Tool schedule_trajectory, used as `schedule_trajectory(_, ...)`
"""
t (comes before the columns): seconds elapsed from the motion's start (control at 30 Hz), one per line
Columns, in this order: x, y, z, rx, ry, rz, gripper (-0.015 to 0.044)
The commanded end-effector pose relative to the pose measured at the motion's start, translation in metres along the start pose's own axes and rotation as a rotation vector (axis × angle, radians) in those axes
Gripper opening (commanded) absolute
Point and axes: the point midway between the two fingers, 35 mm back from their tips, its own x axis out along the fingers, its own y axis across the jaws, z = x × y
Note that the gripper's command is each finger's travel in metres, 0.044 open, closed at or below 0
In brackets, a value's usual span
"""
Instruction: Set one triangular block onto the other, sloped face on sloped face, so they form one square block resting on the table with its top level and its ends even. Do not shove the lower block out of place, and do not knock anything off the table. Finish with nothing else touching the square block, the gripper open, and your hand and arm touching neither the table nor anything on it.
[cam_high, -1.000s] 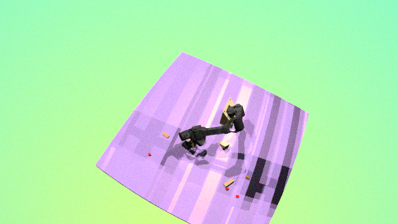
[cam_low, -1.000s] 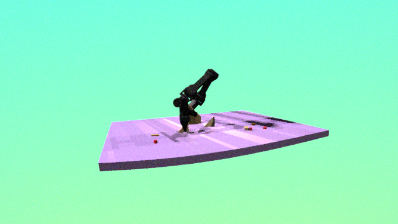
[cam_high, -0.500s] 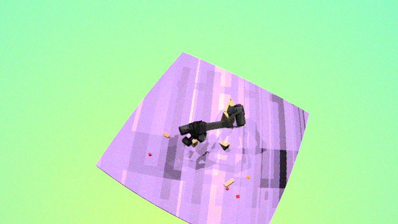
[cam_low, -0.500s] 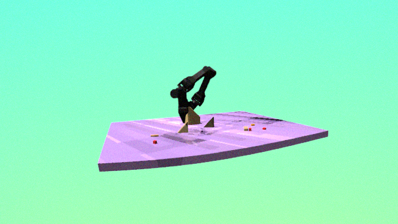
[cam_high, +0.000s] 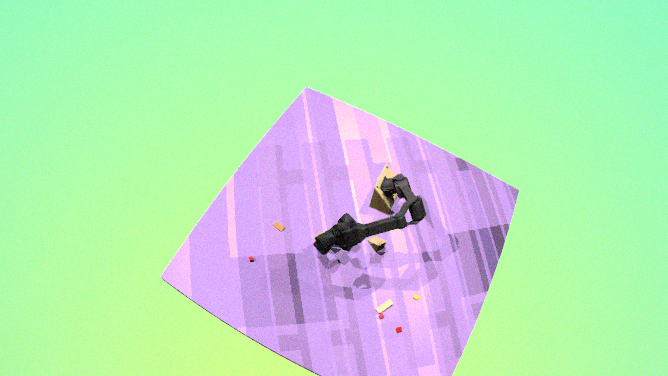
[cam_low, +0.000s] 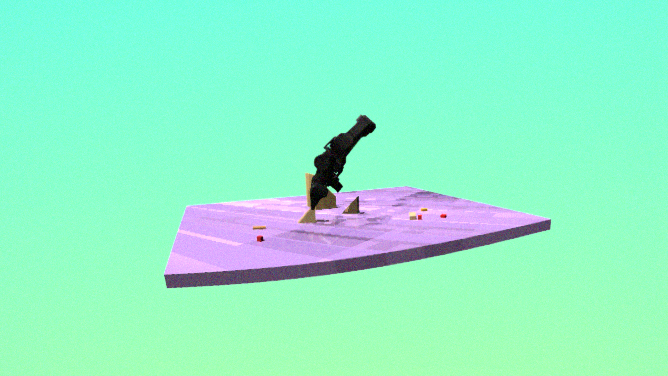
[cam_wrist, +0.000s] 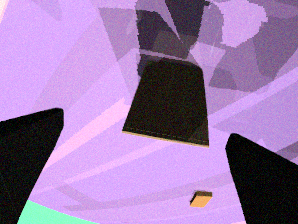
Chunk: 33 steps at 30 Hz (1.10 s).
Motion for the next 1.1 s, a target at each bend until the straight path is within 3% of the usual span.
schedule_trajectory(0.0,-0.019,0.000,0.040,0.000,0.321,-0.048,0.0440)
schedule_trajectory(0.13,-0.032,0.003,0.063,0.012,0.498,-0.132,0.0440)
schedule_trajectory(1.07,-0.005,-0.004,0.049,0.012,0.498,-0.132,0.0440)
